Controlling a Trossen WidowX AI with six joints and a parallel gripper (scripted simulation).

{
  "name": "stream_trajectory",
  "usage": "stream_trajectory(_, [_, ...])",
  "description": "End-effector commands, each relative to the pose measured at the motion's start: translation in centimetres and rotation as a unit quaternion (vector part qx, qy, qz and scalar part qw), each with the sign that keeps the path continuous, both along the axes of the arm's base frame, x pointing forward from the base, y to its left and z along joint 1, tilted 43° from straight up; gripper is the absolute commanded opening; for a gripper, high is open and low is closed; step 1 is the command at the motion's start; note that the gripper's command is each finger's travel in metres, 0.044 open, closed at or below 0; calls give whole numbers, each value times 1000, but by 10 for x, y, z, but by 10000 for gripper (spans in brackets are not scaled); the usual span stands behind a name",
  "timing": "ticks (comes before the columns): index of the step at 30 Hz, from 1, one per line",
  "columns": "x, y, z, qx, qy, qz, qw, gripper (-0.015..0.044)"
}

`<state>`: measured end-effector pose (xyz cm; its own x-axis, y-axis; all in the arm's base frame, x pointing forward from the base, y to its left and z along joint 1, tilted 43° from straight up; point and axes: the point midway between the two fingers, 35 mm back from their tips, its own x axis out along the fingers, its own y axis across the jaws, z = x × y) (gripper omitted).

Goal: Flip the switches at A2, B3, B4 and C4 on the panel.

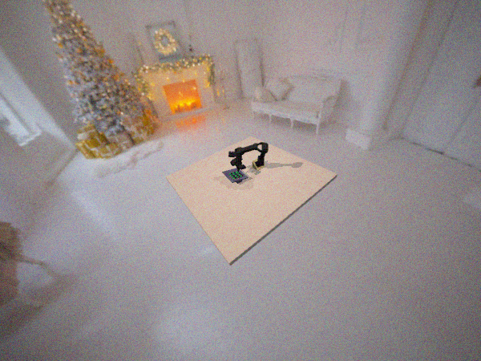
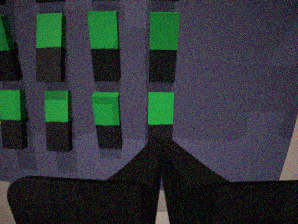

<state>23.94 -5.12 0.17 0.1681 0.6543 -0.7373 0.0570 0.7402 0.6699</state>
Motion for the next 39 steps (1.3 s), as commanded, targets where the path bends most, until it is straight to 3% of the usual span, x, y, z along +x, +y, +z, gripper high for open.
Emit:
stream_trajectory(1, [1, 1, 0, 3, -1, -3, 1000, 0])
stream_trajectory(25, [1, 1, -1, 0, 0, 0, 1000, 0])
stream_trajectory(31, [-7, -39, 43, 2, 9, 6, 1000, 0])
stream_trajectory(35, [-5, -40, 46, 2, 9, 6, 1000, 0])
stream_trajectory(39, [35, -24, 76, 3, 8, 6, 1000, 0])
